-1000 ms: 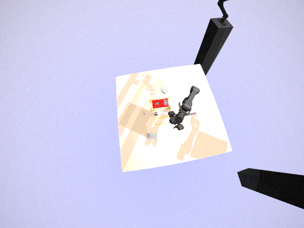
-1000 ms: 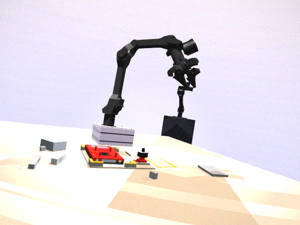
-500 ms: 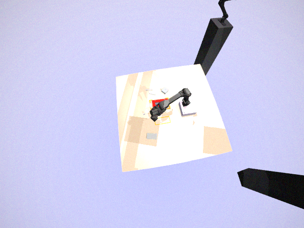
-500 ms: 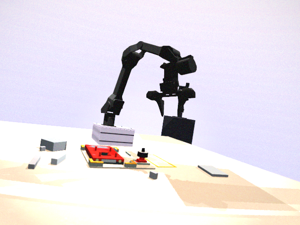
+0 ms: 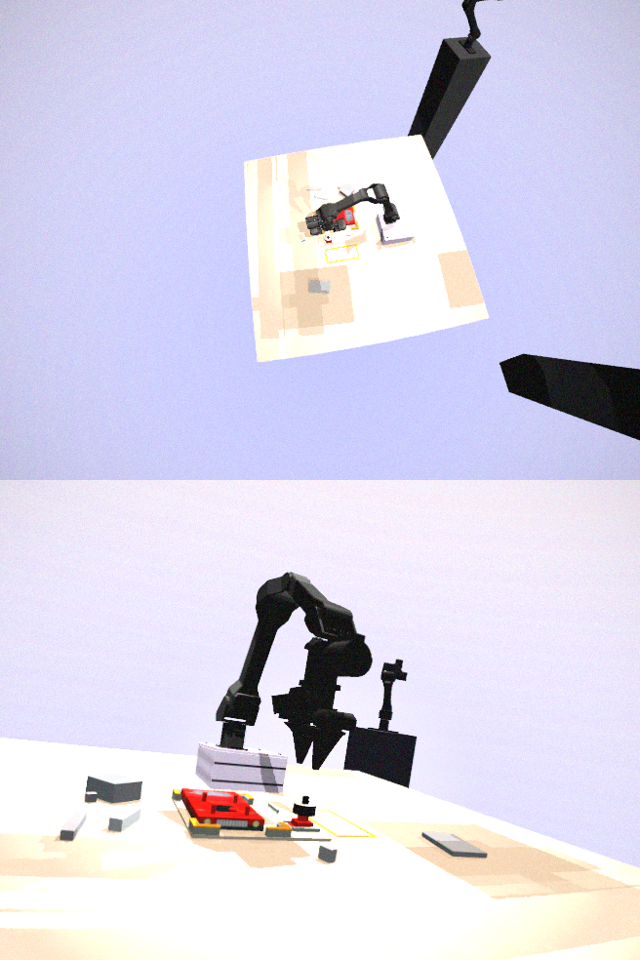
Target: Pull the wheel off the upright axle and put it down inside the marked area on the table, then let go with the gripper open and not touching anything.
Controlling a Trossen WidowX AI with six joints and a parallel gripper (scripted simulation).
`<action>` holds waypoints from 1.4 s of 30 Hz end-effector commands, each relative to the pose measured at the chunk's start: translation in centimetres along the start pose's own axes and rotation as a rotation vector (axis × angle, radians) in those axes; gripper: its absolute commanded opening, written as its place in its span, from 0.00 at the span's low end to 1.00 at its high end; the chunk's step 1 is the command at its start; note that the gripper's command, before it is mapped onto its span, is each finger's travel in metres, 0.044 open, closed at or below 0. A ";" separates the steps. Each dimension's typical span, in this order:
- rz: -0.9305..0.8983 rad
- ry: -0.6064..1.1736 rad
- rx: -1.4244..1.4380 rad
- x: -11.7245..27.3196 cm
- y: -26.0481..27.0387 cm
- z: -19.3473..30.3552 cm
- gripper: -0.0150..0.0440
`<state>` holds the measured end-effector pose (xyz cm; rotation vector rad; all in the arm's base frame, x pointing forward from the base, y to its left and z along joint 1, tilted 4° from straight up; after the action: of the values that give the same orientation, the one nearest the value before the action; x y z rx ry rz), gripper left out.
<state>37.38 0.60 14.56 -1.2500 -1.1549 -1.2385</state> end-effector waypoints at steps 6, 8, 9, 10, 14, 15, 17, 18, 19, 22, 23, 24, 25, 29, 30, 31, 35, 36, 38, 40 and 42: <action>0.003 0.007 -0.005 -1.8 0.2 0.6 0.76; 0.003 0.007 -0.005 -3.3 0.2 0.6 0.76; 0.003 0.007 -0.005 -4.2 0.2 0.6 0.76; 0.003 0.007 -0.005 -5.2 0.2 0.6 0.76; 0.003 0.007 -0.005 -7.6 -0.1 0.7 0.76; 0.003 0.007 -0.005 -7.6 -0.1 0.7 0.76; 0.003 0.007 -0.005 -7.6 -0.1 0.7 0.76; 0.003 0.007 -0.005 -7.6 -0.1 0.7 0.76; 0.014 0.001 -0.001 -7.4 -0.2 0.6 0.72; 0.014 0.001 -0.001 -7.4 -0.2 0.6 0.68; 0.014 0.001 -0.001 -7.4 -0.2 0.6 0.67; 0.014 0.001 -0.001 -7.4 -0.2 0.6 0.66; 0.014 0.001 -0.001 -7.4 -0.2 0.6 0.65; 0.014 0.001 -0.001 -7.4 -0.2 0.6 0.61; 0.014 0.001 -0.001 -7.4 -0.2 0.6 0.59; 0.014 0.001 -0.001 -7.4 -0.2 0.6 0.58; 0.014 0.001 -0.001 -7.4 -0.2 0.6 0.54; 0.014 0.001 -0.001 -7.4 -0.2 0.6 0.49; 0.014 0.001 -0.001 -7.4 -0.2 0.6 0.40; 0.014 0.001 -0.001 -7.3 -0.2 0.6 0.31; 0.014 0.001 -0.001 -7.3 -0.2 0.6 0.25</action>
<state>37.07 1.30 7.15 -1.2564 -1.1426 -1.2287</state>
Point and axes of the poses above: the point midway between the two fingers, 35 mm back from their tips, its own x axis back along the fingers, its own y axis across the jaws, z = x × y, the point moved 10 cm from there along x, back along the fingers
